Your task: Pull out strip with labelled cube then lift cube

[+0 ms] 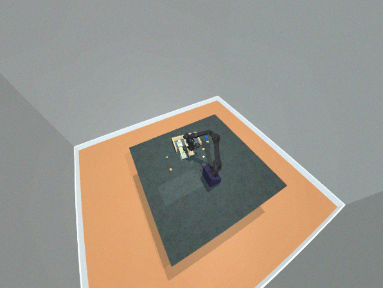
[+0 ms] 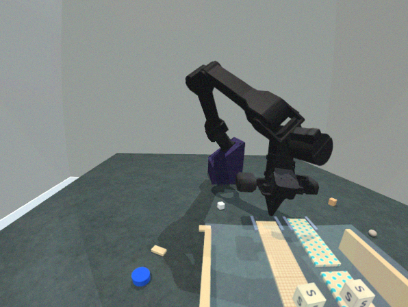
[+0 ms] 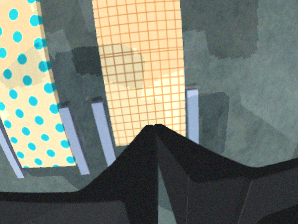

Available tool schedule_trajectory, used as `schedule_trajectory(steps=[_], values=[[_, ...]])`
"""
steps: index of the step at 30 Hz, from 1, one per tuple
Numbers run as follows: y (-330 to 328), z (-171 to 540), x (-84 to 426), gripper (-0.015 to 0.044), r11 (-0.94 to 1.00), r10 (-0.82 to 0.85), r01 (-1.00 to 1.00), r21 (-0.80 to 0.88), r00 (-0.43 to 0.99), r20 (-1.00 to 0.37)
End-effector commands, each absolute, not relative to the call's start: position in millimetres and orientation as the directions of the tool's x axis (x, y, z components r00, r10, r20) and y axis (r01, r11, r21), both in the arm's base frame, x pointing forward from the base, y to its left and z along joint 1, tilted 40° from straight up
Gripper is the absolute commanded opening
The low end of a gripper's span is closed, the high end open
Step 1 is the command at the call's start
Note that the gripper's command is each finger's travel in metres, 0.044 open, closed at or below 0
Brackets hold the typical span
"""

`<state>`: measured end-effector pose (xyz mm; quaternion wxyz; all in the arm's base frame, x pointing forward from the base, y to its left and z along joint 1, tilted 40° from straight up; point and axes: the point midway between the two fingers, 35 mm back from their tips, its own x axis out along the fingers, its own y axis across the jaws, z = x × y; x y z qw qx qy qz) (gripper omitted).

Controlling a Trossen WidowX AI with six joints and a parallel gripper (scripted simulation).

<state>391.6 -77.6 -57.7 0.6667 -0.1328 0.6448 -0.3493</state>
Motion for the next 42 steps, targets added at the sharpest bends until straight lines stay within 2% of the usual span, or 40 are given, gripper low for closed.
schedule_trajectory(steps=[1, 42], values=[[-82.0, -63.9, 390.2, 0.0, 0.72, -0.64, 0.289, -0.631, -0.077, -0.765], [-101.0, -88.1, 387.9, 0.0, 0.718, -0.642, 0.288, -0.633, -0.078, -0.763]])
